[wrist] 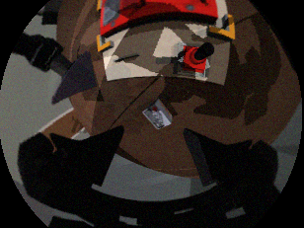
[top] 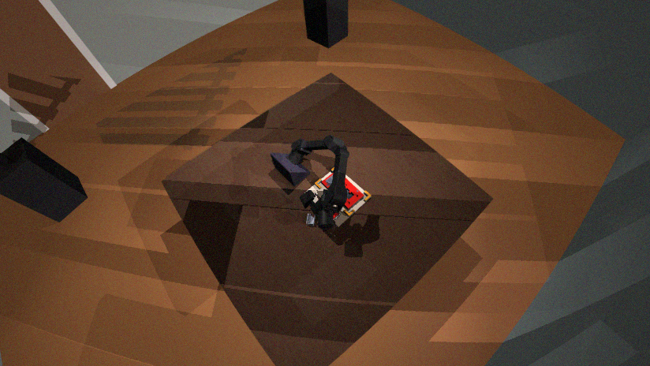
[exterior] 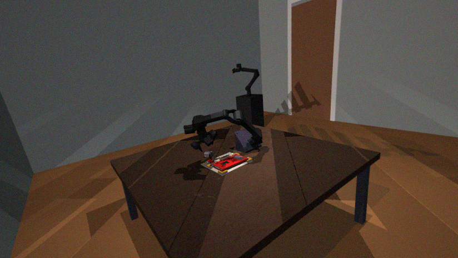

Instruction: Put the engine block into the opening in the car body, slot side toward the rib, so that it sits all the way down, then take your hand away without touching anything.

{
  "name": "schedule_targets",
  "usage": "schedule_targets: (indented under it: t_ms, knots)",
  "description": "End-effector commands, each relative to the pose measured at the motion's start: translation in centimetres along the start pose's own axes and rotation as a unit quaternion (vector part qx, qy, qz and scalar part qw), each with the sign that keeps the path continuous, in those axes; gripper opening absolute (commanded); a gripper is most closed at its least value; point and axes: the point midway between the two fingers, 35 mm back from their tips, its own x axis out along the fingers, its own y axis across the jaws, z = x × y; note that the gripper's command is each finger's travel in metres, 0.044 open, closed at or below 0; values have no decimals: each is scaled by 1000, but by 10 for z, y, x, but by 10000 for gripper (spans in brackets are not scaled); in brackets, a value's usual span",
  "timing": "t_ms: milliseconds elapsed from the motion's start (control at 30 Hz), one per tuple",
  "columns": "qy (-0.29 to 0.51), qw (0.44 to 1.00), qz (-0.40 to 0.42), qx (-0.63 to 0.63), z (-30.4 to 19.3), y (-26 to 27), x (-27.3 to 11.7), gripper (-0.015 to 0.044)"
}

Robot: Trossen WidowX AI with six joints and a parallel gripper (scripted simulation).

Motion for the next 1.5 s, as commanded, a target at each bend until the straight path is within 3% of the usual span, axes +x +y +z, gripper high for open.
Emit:
schedule_targets:
  t_ms: [0,667,1067,1200,1467]
  knots:
    - [-20,998,-27,-61,-1,4,-3,440]
    - [-32,920,-185,-343,-12,18,-25,440]
    - [-26,920,-189,-343,-20,28,-20,440]
    - [-34,913,-192,-359,-13,18,9,440]
    - [-49,913,-192,-357,-11,14,19,440]
